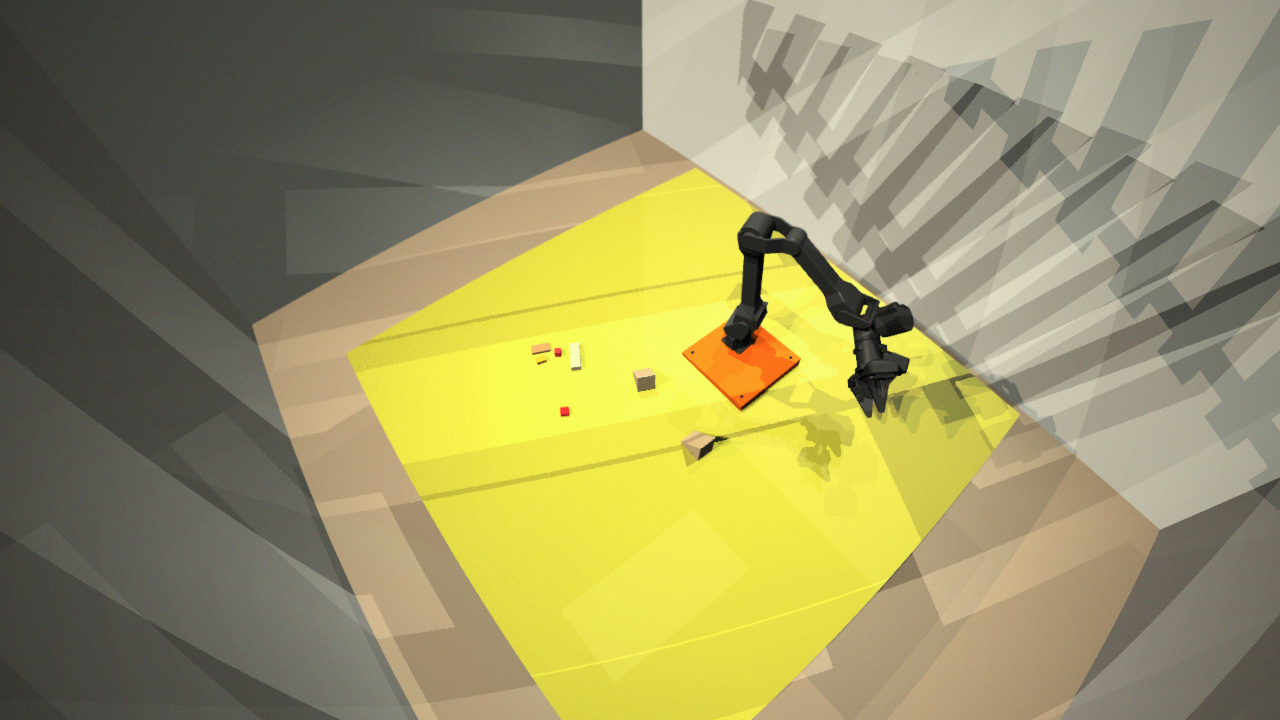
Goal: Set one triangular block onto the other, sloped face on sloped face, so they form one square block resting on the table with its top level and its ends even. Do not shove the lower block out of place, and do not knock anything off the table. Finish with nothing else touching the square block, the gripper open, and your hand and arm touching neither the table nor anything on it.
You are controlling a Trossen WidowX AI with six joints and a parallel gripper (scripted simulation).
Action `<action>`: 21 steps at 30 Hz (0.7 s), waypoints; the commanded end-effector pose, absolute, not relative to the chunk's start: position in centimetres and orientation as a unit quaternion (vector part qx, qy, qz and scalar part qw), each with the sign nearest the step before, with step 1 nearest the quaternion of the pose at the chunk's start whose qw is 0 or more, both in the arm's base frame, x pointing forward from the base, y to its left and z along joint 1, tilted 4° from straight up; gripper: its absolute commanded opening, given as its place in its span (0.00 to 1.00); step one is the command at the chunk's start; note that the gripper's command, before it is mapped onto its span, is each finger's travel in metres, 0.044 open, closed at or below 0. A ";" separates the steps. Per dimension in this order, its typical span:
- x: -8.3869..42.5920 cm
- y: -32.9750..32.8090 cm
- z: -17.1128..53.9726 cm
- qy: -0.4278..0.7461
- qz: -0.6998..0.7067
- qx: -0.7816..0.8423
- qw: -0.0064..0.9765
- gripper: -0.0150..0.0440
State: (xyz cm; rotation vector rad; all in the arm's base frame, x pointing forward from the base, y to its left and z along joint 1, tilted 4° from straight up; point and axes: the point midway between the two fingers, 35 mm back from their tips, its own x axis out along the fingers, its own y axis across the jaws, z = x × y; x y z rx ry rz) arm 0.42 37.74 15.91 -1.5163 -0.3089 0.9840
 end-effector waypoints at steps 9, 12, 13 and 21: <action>16.7 36.0 12.3 0.134 0.385 -0.739 0.536 1.00; 19.0 34.9 11.8 0.182 0.385 -0.739 0.522 1.00; 19.7 34.4 11.7 0.200 0.384 -0.738 0.517 1.00; 26.8 26.0 11.2 0.447 0.371 -0.679 0.449 1.00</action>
